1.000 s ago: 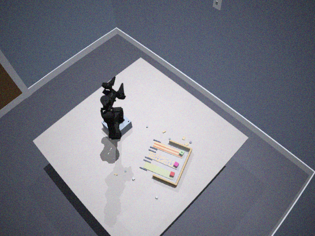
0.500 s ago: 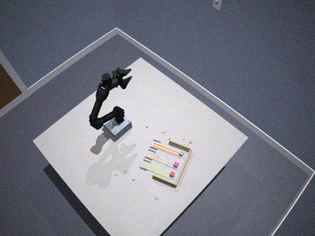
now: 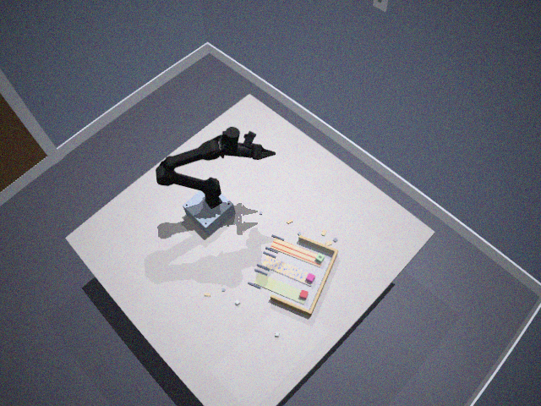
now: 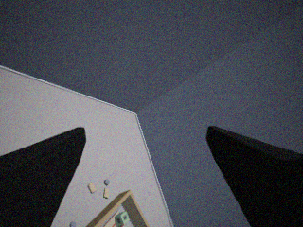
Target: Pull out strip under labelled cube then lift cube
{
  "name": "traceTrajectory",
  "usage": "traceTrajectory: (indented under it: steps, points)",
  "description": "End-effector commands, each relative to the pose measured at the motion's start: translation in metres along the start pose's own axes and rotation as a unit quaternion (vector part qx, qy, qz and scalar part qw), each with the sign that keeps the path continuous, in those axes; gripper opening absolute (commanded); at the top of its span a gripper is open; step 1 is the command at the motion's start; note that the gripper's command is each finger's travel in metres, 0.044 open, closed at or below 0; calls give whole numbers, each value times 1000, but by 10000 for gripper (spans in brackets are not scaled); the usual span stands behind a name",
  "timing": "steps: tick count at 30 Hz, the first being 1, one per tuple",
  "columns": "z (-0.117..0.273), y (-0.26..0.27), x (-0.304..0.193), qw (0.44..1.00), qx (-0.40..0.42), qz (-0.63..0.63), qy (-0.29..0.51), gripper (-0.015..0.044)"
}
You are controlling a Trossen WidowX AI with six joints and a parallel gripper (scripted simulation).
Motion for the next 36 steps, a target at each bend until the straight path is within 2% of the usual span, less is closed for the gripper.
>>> traceTrajectory:
  steps: [1, 9, 18, 31, 36]
  points:
    - [-36, 1, -50, 988, -27, -122, 94, 400]
    - [-57, 4, -148, 915, -105, -322, 218, 400]
    - [-34, 23, -252, 766, -221, -521, 306, 400]
    - [-31, 25, -258, 754, -229, -533, 310, 400]
    - [-54, 17, -266, 741, -162, -537, 369, 269]
Point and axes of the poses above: the point midway between the two fingers, 35 mm back from their tips, its own z axis back along the fingers, its own y axis across the jaws, x = y × z, the point moved 9 cm from there along z, back along the fingers, and after that the axes turned 3 degrees about z, right-handed, at the moved point
